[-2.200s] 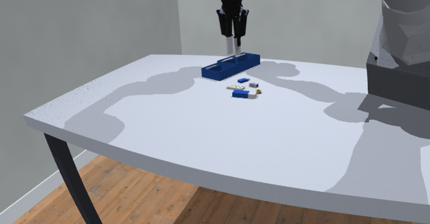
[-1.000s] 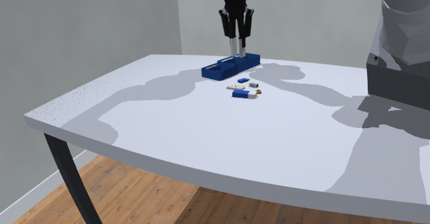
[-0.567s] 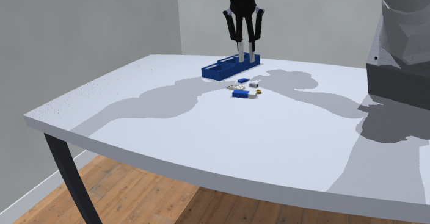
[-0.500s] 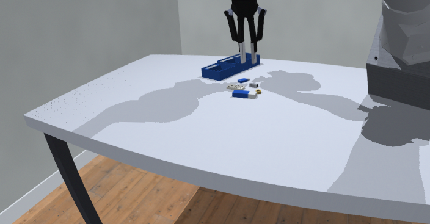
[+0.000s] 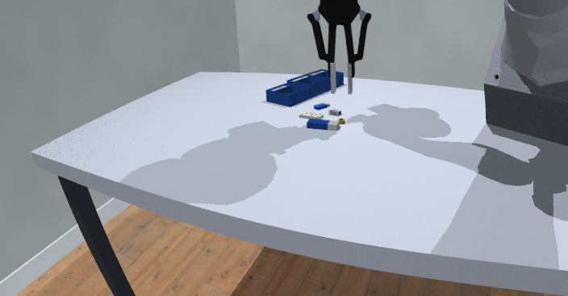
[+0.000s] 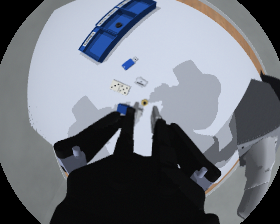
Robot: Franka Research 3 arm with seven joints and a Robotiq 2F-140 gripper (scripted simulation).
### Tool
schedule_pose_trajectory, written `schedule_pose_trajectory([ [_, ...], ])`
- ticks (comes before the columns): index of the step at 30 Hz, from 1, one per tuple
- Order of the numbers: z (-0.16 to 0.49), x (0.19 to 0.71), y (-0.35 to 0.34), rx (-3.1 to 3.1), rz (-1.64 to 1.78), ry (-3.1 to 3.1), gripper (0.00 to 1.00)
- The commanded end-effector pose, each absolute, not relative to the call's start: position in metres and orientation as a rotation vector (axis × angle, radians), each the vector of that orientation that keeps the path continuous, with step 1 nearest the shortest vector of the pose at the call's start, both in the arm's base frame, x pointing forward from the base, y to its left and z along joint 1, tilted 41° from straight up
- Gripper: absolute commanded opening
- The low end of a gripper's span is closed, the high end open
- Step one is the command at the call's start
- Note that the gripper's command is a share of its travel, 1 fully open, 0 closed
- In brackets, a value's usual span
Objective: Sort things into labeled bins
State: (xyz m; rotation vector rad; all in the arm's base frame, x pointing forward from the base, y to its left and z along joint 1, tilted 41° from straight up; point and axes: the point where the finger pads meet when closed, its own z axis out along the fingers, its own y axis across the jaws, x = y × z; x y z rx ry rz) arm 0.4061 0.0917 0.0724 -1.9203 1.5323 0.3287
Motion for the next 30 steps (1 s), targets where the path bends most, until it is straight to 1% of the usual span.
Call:
schedule_pose_trajectory([
  [1, 0.0742, 0.4054, 0.0935, -1.941, 0.295, 1.492, 0.19],
  [30, 0.0725, 0.407, 0.0909, -1.941, 0.295, 1.492, 0.19],
])
